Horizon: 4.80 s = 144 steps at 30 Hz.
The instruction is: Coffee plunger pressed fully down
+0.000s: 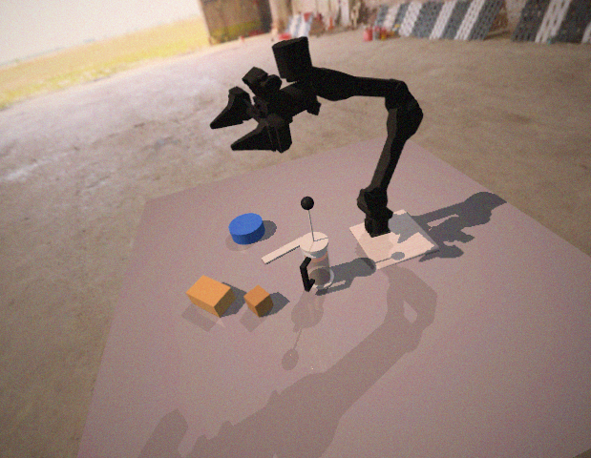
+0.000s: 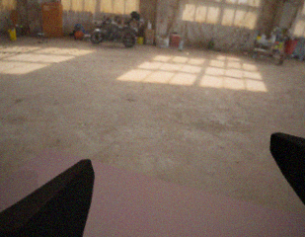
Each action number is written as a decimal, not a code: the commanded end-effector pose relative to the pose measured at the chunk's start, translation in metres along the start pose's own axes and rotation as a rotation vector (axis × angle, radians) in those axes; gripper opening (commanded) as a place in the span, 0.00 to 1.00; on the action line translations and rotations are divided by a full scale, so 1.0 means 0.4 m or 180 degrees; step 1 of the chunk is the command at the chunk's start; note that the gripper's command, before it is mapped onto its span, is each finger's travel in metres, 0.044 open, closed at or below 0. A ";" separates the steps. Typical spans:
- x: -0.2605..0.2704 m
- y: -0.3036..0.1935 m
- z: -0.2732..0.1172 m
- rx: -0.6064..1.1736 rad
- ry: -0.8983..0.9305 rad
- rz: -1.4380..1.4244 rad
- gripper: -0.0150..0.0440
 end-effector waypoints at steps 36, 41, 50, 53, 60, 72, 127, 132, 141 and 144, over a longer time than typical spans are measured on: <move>0.266 -0.356 -0.283 0.1163 0.0797 0.0561 1.00; 0.272 -0.362 -0.265 0.1160 0.0797 0.0561 1.00; 0.281 -0.374 -0.236 0.1157 0.0797 0.0561 1.00; 0.282 -0.375 -0.235 0.1157 0.0797 0.0561 0.91; 0.282 -0.375 -0.235 0.1157 0.0797 0.0561 0.60; 0.282 -0.375 -0.235 0.1157 0.0797 0.0561 0.47; 0.360 -0.562 -0.201 0.1155 0.0797 0.0561 0.47; 0.369 -0.580 -0.195 0.1154 0.0797 0.0561 0.47; 0.375 -0.588 -0.183 0.1153 0.0796 0.0562 0.47; 0.374 -0.586 -0.182 0.1153 0.0796 0.0562 0.47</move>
Point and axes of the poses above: the point midway between the two fingers, 35 mm back from their tips, its own z axis out along the fingers, its own x axis across the jaws, y = z × x, the point moved 2 cm from there along -z, back along the fingers, and after that the axes turned 9 degrees about -z, right-handed, at the moved point
